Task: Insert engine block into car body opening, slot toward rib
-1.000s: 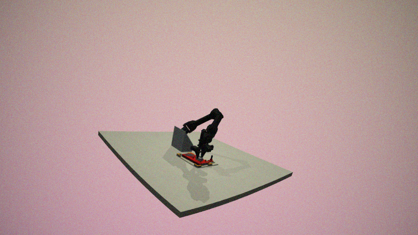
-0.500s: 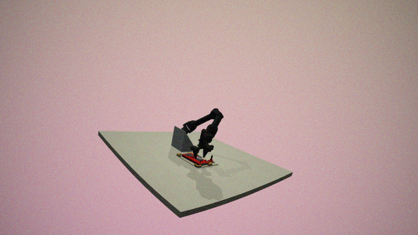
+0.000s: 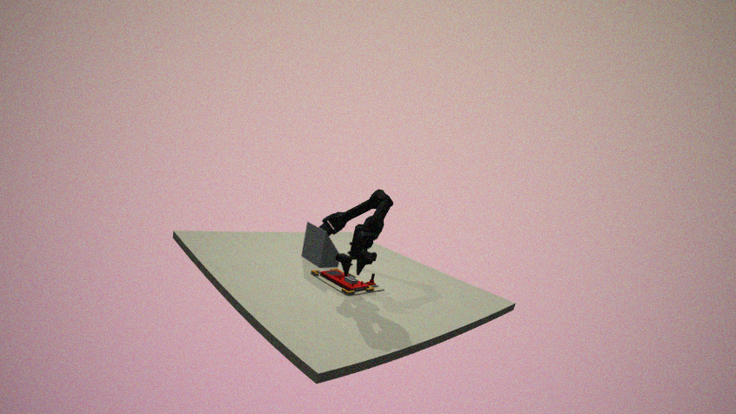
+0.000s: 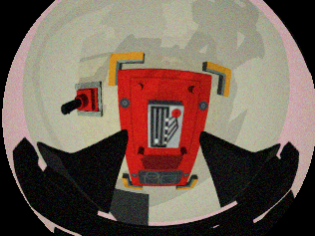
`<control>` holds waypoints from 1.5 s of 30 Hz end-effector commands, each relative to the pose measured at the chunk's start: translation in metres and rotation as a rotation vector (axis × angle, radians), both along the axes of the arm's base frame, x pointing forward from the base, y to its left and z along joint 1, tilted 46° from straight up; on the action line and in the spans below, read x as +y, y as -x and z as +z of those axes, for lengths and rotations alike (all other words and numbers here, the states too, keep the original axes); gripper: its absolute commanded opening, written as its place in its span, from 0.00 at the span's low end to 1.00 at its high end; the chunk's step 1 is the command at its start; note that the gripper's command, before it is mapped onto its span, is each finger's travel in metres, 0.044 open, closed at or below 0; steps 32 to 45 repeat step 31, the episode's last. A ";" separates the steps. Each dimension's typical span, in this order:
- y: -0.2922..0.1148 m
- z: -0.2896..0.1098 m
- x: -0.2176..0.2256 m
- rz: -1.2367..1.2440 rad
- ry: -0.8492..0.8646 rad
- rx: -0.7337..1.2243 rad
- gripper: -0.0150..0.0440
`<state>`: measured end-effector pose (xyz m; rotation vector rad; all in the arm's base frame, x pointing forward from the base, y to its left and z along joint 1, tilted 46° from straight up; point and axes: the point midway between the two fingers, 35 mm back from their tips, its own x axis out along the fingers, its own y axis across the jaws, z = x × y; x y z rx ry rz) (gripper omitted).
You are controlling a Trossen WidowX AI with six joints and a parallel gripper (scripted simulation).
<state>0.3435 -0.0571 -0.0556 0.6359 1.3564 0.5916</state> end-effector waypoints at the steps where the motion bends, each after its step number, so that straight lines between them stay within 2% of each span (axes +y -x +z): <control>1: -0.001 0.000 -0.001 0.005 0.006 -0.005 0.69; 11: -0.001 0.000 -0.001 0.005 0.006 -0.005 0.25; 29: -0.001 0.000 -0.001 0.005 0.006 -0.005 0.25; 31: -0.001 0.000 -0.001 0.005 0.006 -0.005 0.34; 45: -0.001 0.000 -0.001 0.005 0.006 -0.005 0.34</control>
